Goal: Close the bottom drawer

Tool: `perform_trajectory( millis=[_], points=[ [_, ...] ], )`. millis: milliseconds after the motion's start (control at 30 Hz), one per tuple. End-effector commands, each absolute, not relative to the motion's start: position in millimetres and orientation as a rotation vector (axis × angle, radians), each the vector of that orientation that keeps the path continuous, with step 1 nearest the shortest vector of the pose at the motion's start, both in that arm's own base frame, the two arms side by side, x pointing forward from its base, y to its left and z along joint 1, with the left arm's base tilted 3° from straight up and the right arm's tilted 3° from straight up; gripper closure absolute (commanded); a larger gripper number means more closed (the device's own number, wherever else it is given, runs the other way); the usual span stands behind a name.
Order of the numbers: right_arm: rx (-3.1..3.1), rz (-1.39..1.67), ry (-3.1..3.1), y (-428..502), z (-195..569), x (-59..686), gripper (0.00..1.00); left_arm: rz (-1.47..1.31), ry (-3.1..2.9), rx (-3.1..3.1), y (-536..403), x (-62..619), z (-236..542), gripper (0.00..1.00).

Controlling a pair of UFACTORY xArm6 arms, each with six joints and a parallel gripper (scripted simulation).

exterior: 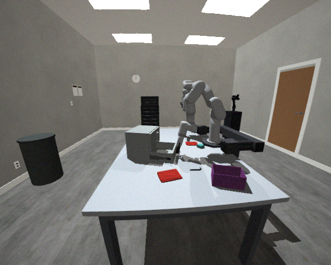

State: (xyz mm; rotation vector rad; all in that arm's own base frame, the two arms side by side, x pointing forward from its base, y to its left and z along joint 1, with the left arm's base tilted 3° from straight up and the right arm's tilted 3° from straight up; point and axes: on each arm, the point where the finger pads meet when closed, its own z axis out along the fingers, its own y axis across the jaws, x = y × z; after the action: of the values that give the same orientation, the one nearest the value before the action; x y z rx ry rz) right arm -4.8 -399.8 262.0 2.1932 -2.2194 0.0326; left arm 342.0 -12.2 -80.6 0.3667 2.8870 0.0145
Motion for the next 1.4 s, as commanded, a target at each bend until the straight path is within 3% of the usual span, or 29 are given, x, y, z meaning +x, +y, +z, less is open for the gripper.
perform_trajectory(
  millis=[0, 900, 933, 1367],
  points=[
    [2.192, 0.036, -2.218, -400.3, 263.0, -4.8, 0.00, 0.015, 2.885, 0.367, -12.1, 342.8, -84.2, 0.40],
    [2.192, 0.036, -2.218, -400.3, 263.0, -4.8, 0.00, 0.015, 2.885, 0.367, -12.0, 342.9, -89.5, 0.40],
    [2.192, 0.036, -2.218, -400.3, 263.0, -4.8, 0.00, 0.015, 2.885, 0.367, -12.0, 342.9, -89.5, 1.00],
    [2.192, 0.036, -2.218, -400.3, 263.0, -4.8, 0.00, 0.015, 2.885, 0.367, -12.0, 342.9, -89.5, 1.00]
  ],
)
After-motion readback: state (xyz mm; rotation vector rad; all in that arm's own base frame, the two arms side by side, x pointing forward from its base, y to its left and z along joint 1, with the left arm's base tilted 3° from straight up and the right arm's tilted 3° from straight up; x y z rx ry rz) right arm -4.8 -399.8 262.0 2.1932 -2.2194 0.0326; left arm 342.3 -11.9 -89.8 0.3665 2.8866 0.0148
